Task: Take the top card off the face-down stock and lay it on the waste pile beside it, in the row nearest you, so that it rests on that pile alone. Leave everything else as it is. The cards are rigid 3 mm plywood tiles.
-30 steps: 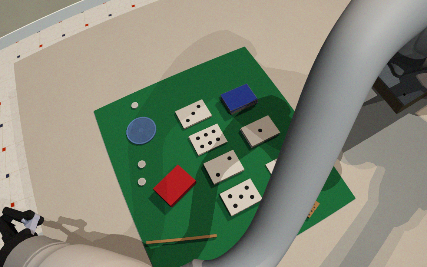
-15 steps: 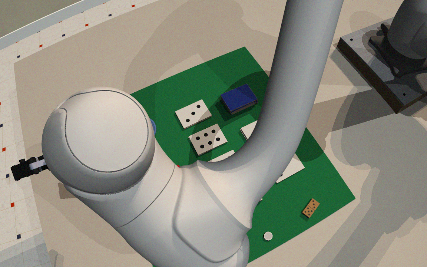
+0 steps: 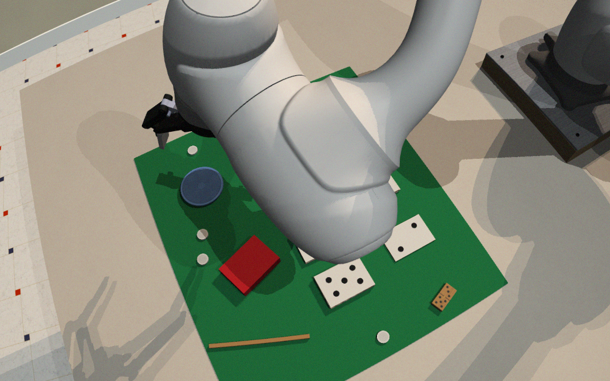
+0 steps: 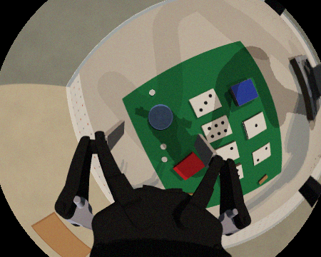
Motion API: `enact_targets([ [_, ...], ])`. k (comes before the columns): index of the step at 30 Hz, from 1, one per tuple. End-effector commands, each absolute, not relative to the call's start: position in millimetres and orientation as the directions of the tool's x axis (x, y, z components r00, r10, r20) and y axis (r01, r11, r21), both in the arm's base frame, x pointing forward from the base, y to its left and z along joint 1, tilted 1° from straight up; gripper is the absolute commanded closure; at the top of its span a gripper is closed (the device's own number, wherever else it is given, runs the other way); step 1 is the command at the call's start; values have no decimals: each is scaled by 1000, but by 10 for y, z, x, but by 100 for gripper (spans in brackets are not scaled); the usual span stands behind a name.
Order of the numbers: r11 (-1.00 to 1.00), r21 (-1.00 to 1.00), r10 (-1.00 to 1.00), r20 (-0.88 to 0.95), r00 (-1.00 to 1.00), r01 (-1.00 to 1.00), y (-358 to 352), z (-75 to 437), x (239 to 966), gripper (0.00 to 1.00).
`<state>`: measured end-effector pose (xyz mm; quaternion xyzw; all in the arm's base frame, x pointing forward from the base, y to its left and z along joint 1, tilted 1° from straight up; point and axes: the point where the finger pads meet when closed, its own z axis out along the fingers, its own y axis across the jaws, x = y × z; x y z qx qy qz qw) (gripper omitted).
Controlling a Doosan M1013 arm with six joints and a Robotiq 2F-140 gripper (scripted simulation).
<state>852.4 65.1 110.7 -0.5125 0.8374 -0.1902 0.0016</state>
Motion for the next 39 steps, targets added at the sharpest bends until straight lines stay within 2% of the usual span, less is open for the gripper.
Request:
enact_targets([
  [1, 630, -263, -740, 82, -668, -731, 379, 983, 7885, 0],
  [7, 838, -157, -526, 23, -850, -522, 155, 792, 6970, 0],
  [12, 973, -36, -228, 11, -974, -229, 92, 648, 6165, 0],
  [16, 981, -22, -193, 13, -981, -193, 71, 621, 5965, 0],
  [31, 970, -21, -240, 14, -971, -241, 71, 621, 5960, 0],
  [39, 836, -15, -547, 21, -837, -548, 71, 622, 5958, 0],
])
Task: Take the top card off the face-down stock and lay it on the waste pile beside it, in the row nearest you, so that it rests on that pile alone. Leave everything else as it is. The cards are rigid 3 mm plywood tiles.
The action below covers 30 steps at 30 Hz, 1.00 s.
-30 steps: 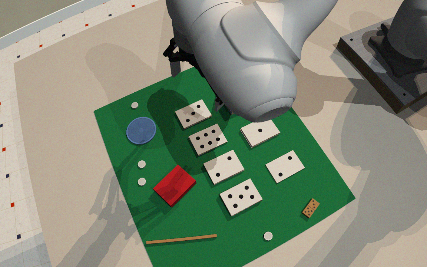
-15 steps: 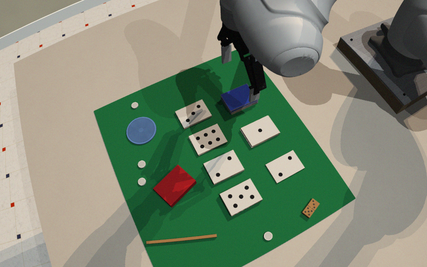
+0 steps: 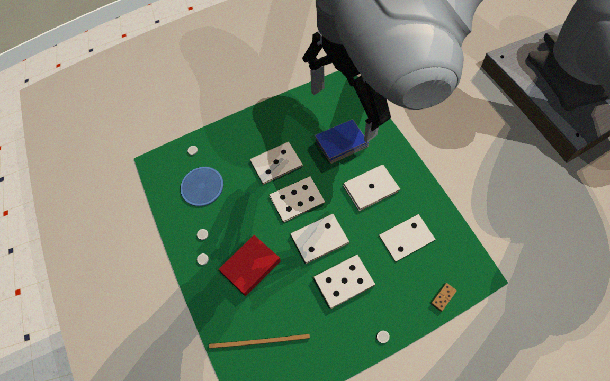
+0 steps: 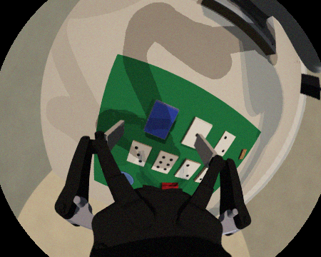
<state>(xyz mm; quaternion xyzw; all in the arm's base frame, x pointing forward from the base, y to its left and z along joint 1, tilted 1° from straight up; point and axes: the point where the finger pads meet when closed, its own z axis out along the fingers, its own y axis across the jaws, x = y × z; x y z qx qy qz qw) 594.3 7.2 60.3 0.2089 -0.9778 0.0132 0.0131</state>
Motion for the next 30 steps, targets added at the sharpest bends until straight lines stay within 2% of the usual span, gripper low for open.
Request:
enact_targets([
  [1, 798, -14, -603, 22, -798, -603, 71, 622, 5958, 0],
  [7, 509, -6, -860, 33, -509, -861, 71, 623, 5955, 0],
  [9, 509, -6, -860, 33, -509, -861, 71, 623, 5955, 0],
  [10, 378, -2, -925, 32, -378, -926, 71, 624, 5954, 0],
  [15, 97, 7, -994, 46, -97, -995, 71, 625, 5951, 0],
  [24, -426, 38, -902, 58, 427, -904, 71, 627, 5946, 0],
  [26, -426, 38, -902, 58, 427, -904, 71, 627, 5946, 0],
  [27, -553, 47, -830, 55, 555, -832, 71, 628, 5945, 0],
  [30, -686, 58, -724, 51, 688, -726, 71, 628, 5944, 0],
])
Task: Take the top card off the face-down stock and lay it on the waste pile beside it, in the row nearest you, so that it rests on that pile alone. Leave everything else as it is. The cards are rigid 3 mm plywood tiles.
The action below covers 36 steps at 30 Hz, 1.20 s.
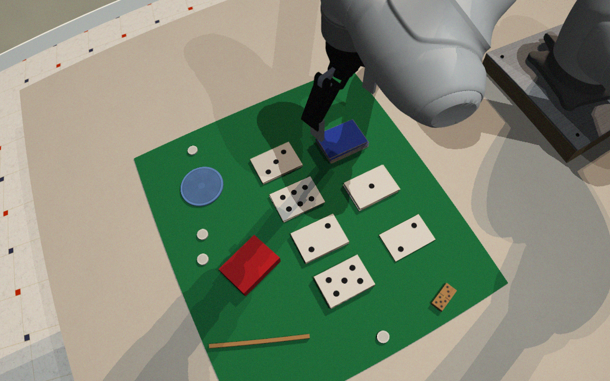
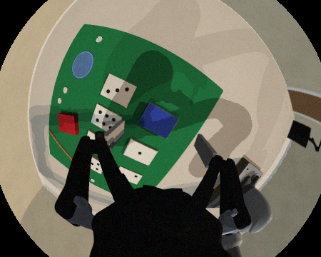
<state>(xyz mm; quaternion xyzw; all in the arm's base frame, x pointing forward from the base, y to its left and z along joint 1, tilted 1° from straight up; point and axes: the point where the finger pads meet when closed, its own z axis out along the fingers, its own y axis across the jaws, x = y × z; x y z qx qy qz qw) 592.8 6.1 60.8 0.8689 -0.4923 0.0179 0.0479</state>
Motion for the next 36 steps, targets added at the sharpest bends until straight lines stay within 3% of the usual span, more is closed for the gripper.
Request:
enact_targets([
  [1, -728, 61, -682, 48, 730, -683, 71, 628, 5944, 0],
  [11, -985, 71, -158, 8, 987, -158, 71, 629, 5942, 0],
  [13, -985, 71, -158, 8, 987, -158, 71, 629, 5942, 0],
  [14, -998, 60, -13, -4, 1000, -13, 71, 629, 5942, 0],
  [17, -987, 32, 154, -13, 988, 155, 71, 629, 5942, 0],
  [18, -981, 21, 192, -14, 981, 192, 71, 629, 5942, 50],
  [36, -981, 22, 191, -14, 981, 192, 66, 468, 5945, 50],
])
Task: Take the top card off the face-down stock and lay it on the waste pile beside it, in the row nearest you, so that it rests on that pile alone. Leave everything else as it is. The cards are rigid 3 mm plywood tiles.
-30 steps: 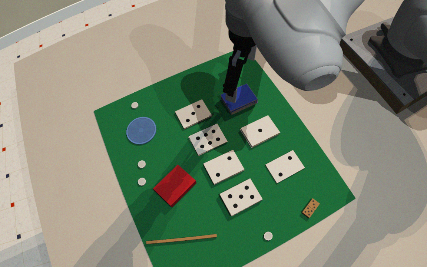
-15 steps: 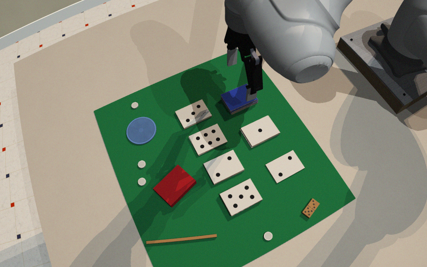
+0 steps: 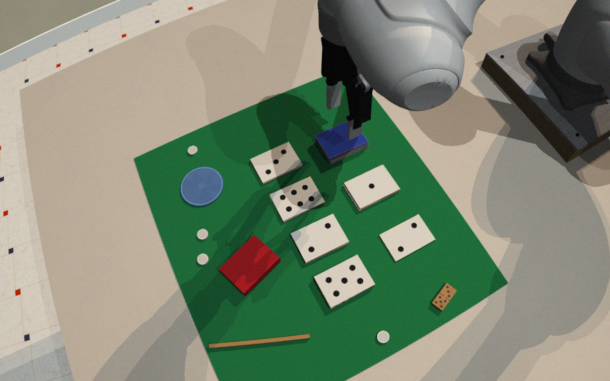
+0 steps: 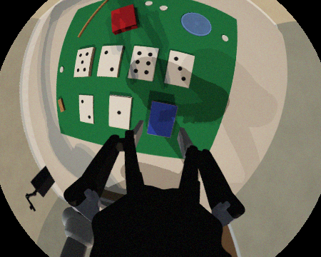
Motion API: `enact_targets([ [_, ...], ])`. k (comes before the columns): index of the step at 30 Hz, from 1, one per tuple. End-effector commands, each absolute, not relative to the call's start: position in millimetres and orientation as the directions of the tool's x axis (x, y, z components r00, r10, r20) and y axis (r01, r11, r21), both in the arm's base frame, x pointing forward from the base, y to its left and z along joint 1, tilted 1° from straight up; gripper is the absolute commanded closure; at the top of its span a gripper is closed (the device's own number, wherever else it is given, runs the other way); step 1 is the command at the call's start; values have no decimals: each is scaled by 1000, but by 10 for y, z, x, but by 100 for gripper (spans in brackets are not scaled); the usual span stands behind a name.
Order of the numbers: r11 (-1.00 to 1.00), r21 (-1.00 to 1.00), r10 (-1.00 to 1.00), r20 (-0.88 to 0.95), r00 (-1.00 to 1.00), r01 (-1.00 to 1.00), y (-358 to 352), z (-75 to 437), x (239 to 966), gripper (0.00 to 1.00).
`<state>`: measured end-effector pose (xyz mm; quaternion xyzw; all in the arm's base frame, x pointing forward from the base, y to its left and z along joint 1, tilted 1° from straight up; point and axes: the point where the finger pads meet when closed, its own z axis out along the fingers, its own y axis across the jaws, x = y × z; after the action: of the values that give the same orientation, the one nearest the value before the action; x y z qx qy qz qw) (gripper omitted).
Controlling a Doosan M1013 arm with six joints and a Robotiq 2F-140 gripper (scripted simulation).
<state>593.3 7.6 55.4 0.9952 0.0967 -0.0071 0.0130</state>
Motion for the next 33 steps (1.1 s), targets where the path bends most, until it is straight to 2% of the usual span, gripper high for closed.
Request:
enact_targets([
  [1, -981, 22, 191, -14, 981, 192, 66, 447, 5946, 50],
  [19, -981, 22, 191, -14, 981, 192, 57, 131, 5952, 50],
  [33, -981, 22, 191, -14, 981, 192, 55, 80, 5953, 50],
])
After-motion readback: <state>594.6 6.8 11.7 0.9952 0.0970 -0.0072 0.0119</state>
